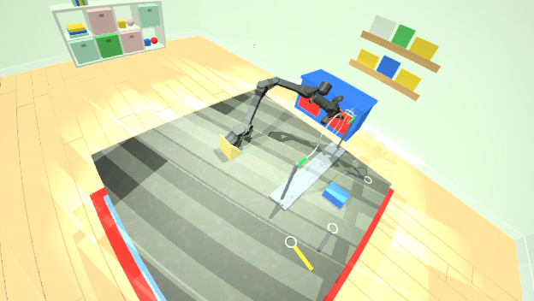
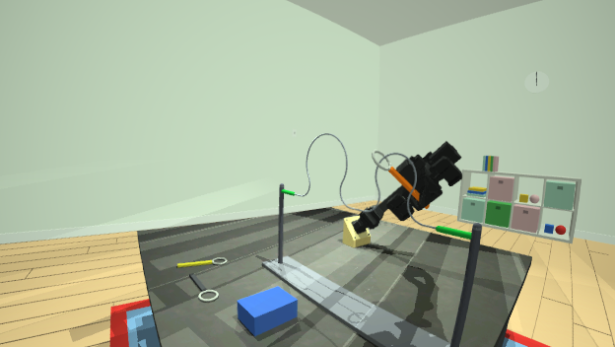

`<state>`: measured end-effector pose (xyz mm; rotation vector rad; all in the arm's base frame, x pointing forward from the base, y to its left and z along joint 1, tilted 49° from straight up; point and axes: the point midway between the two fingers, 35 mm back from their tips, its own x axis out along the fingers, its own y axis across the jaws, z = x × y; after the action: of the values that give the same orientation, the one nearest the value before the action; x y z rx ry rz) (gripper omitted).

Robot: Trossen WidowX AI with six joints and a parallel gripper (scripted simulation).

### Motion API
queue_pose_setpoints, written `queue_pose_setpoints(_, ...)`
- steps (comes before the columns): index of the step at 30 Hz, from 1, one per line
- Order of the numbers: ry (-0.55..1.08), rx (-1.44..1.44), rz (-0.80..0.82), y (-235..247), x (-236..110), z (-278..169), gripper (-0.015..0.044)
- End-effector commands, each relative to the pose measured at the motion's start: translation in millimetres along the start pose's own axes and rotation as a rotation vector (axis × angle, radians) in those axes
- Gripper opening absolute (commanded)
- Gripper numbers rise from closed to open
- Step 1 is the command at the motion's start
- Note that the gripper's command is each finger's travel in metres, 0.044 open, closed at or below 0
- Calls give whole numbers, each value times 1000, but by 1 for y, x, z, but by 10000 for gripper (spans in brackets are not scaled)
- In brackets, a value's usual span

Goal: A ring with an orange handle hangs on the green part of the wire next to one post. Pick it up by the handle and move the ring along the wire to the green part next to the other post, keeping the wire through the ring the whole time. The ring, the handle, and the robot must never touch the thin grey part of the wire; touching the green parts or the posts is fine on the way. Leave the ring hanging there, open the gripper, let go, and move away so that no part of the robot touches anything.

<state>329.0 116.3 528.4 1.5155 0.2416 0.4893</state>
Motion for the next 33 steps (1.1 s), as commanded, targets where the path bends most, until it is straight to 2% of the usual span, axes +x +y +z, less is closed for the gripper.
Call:
queue_pose_setpoints(1,-12,69,51,8,-3,0,-150)
queue_pose_setpoints(33,-69,638,390,44,-8,13,-150)
